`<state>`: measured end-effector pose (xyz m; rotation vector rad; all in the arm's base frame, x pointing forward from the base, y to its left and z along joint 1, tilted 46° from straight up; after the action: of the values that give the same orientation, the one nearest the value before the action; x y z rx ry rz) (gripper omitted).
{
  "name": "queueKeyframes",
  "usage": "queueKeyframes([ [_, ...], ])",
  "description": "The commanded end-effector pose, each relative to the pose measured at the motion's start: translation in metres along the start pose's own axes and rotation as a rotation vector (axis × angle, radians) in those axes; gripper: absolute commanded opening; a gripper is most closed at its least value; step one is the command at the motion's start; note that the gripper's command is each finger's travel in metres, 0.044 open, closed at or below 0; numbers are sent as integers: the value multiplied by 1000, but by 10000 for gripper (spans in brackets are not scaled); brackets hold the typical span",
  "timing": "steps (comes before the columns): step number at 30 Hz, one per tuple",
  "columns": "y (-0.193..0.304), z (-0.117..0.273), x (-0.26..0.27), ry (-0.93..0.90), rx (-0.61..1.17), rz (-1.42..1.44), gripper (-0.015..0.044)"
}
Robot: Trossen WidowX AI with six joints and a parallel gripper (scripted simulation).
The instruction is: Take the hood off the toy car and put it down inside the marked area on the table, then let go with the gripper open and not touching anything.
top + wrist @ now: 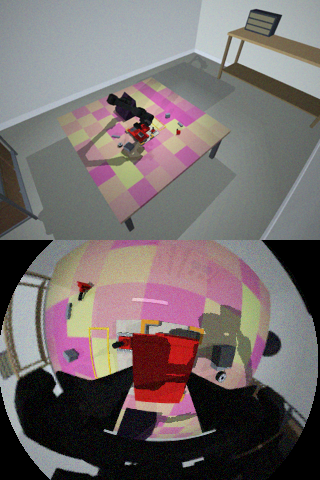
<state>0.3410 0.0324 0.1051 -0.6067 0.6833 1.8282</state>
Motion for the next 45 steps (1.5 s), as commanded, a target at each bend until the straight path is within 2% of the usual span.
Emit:
queueKeyframes([
  [1,-11,1,30,-13,-2,5,0],
  [13,-26,5,114,-22,-4,2,0],
  [26,-19,4,198,-3,3,-8,0],
  [45,-20,-8,202,-2,3,-9,0],
])
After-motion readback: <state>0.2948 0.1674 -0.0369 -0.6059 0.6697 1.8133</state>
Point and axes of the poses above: the point midway between the two fingers, 35 mm back from their tips, its own z axis back along the fingers, its own x axis across the jaws, y = z × x, the point moved 8 cm from there along z, back along the fingers, and after that the axes turned 14 degrees about z, right-handed, at the moved point
